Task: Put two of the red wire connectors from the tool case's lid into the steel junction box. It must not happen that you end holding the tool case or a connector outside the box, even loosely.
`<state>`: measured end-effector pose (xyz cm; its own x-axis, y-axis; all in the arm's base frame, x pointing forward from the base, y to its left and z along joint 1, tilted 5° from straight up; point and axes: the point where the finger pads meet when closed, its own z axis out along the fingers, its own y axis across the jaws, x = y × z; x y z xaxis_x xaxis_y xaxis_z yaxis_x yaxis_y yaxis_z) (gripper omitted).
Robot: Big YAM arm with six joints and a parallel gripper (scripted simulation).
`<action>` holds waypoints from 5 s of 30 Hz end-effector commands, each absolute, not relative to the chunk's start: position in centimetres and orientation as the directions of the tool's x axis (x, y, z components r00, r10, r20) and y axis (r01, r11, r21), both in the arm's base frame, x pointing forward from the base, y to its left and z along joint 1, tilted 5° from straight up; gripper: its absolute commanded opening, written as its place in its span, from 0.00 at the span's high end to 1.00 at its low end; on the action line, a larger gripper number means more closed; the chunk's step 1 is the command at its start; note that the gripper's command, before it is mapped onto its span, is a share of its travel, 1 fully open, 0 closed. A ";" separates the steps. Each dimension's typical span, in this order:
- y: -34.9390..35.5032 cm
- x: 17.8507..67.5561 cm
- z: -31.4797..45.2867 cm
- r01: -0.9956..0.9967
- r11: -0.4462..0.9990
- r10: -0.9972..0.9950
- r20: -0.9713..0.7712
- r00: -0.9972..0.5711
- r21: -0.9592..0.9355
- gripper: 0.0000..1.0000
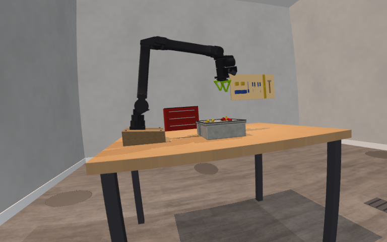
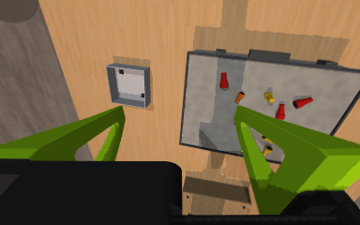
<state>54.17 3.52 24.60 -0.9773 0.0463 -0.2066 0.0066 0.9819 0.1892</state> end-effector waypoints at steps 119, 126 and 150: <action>6.0 46.2 24.7 -0.993 0.090 -0.996 0.014 -0.092 -0.078 0.00; 6.0 46.2 24.7 -0.993 0.090 -0.996 0.014 -0.092 -0.078 0.00; 6.0 46.2 24.7 -0.993 0.090 -0.996 0.014 -0.092 -0.078 1.00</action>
